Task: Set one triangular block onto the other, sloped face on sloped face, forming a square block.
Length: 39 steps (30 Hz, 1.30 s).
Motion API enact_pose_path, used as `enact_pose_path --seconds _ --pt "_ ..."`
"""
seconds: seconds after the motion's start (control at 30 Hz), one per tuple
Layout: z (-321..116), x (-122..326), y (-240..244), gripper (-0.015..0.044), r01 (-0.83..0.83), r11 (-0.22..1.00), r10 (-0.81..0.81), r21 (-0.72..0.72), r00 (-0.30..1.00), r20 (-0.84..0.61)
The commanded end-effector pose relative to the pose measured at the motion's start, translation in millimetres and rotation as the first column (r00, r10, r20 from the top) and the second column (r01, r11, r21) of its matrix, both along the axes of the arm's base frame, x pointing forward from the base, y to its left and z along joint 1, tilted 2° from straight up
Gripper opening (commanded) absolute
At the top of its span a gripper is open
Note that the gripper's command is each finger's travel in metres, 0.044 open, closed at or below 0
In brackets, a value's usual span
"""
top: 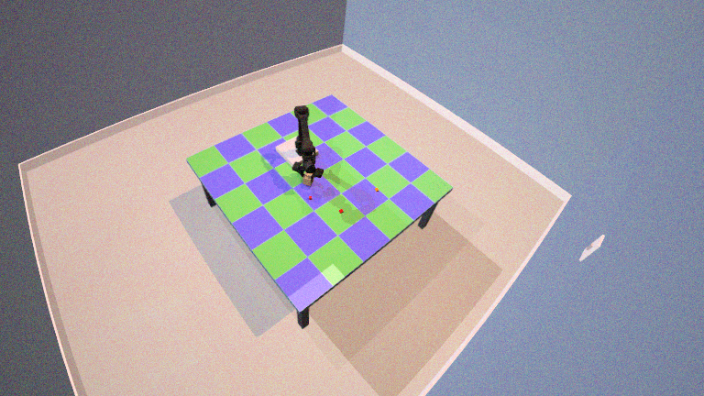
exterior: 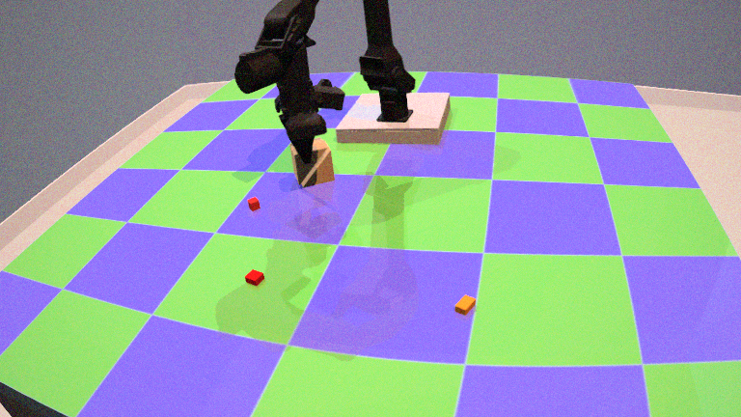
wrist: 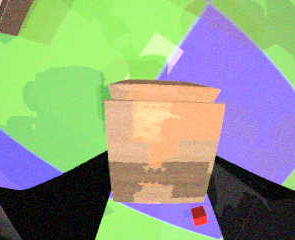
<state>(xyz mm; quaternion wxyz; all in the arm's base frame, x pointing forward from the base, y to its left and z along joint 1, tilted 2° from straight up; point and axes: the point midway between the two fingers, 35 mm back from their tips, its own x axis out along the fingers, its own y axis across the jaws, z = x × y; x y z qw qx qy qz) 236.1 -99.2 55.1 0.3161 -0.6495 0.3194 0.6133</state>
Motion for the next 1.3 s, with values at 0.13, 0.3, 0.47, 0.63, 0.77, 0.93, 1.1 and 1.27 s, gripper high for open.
enact_pose_path --seconds 0.13,0.3,0.47,0.63,0.77,0.93,1.1,1.27 --pt "-5.5 -1.5 2.8 0.0 0.002 1.0 -0.002 0.006 1.0 -0.002" --pt "-5.4 -1.4 2.8 0.0 0.003 1.0 -0.003 0.006 1.0 -0.001" --pt "-5.4 -1.4 2.8 0.0 0.003 1.0 -0.003 0.006 1.0 -0.001" --pt "-5.6 -1.5 2.9 0.0 0.007 1.0 -0.007 0.007 1.0 -0.001" --pt "-5.6 -1.5 2.9 0.0 0.007 1.0 -0.007 0.007 1.0 -0.001" --pt "-5.8 -1.5 3.0 0.0 0.007 1.0 -0.007 0.007 1.0 -0.001" --pt "-6.5 -1.7 3.2 0.0 0.009 1.0 -0.009 0.007 1.0 -0.001" --pt "-7.3 -1.8 3.4 0.0 0.01 1.0 -0.01 0.008 1.0 -0.001"
